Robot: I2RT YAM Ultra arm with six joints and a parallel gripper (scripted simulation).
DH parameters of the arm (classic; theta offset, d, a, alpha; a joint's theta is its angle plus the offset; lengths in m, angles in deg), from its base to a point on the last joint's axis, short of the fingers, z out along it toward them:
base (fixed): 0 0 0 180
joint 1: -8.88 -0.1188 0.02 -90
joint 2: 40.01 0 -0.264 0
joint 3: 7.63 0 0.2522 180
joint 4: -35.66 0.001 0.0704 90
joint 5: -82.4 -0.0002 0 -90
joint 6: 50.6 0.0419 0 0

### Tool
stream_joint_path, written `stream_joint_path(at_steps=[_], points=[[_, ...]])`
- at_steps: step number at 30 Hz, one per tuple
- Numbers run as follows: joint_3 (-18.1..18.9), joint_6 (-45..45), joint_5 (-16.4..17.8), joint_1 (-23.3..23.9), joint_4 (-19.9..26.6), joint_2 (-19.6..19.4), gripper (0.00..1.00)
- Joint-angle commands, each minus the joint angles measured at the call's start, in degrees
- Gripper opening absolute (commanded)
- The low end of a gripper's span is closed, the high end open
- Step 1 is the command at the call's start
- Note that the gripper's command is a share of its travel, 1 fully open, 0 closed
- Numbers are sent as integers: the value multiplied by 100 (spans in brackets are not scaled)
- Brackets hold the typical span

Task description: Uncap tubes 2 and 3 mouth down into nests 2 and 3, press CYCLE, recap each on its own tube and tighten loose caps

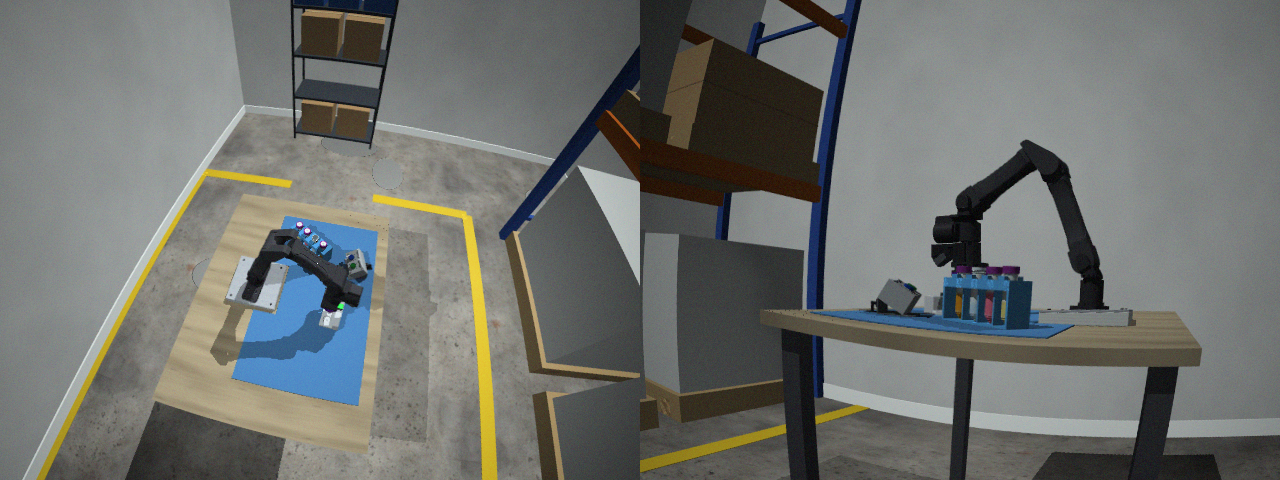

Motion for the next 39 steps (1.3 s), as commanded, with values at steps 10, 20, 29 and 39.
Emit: stream_joint_path(at_steps=[10, 20, 29, 39], points=[[-119, -30, 9, 7, -578, -37, 47], [-166, -33, 9, 10, -661, -73, 47], [-262, -38, 10, 15, -770, -85, 47], [-305, -41, 10, 18, -812, -85, 47]])
